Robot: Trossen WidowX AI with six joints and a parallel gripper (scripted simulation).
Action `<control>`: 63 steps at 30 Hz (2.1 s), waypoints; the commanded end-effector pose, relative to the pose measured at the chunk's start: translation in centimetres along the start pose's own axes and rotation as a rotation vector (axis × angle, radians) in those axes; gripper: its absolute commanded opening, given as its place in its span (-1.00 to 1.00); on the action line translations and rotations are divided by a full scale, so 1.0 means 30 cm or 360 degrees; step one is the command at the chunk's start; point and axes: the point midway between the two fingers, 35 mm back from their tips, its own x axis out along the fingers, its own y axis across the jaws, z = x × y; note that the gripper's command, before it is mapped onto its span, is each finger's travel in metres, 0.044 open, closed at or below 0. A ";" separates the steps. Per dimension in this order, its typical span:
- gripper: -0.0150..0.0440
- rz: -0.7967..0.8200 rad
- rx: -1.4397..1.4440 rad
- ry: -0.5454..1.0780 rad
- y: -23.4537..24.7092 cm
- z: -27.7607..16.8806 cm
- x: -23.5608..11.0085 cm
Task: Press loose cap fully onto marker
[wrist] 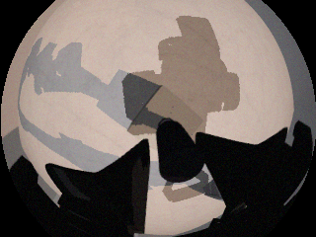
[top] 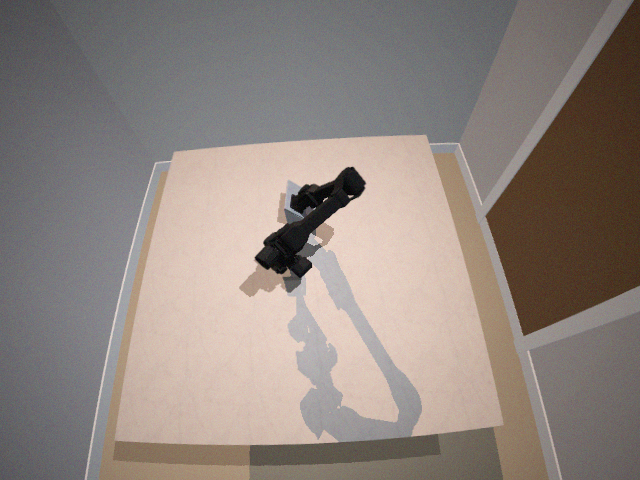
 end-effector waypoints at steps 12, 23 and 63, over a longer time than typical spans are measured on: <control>1.00 -0.0006 0.0002 -0.0004 0.000 0.009 -0.175; 0.64 -0.0003 -0.0399 -0.0001 -0.002 0.001 -0.241; -0.49 0.0001 -0.1283 0.0000 -0.002 0.000 -0.158</control>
